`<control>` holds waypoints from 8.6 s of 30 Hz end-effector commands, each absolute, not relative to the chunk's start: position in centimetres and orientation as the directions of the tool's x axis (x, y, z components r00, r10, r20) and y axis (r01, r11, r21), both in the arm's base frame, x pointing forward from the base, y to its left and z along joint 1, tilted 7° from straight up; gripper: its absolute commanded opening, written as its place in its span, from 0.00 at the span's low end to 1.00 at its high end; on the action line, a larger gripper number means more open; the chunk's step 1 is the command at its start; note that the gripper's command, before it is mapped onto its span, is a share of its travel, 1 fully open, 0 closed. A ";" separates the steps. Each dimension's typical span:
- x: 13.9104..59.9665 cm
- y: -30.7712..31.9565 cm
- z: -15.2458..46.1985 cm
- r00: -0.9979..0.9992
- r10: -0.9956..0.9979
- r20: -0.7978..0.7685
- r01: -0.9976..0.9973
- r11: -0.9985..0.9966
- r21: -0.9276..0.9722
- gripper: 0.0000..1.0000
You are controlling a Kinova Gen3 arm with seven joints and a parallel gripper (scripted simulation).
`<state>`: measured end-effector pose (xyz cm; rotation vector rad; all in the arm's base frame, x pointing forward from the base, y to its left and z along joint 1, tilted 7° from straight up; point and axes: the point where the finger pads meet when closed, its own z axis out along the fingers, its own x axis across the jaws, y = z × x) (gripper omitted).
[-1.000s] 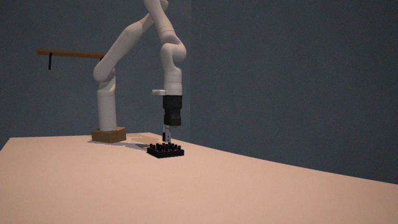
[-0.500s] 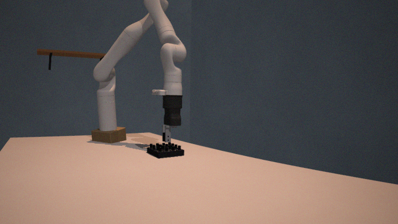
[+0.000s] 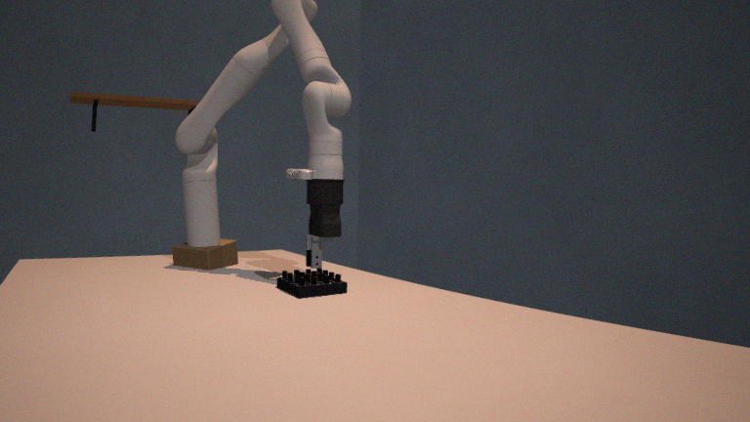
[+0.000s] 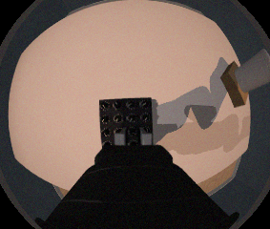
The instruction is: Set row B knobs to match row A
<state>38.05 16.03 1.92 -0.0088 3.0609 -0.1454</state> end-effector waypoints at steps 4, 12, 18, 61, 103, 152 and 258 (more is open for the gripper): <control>38.0 16.3 1.7 -0.997 -0.005 -0.079 0.002 0.996 -0.091 0.46; 38.1 16.2 1.2 -0.997 -0.005 -0.079 0.002 0.996 -0.091 0.46; 38.1 16.2 0.7 -0.997 -0.006 -0.079 0.002 0.996 -0.091 0.46; 38.1 16.2 0.4 -0.997 -0.006 -0.079 0.002 0.996 -0.091 0.46; 38.1 16.2 0.4 -0.997 -0.009 -0.079 -0.002 0.996 -0.091 0.30; 38.2 16.2 0.5 -0.849 -0.529 -0.021 -0.523 0.844 -0.120 0.30; 38.1 16.1 0.2 0.084 -0.992 0.099 -0.993 -0.092 -0.069 0.46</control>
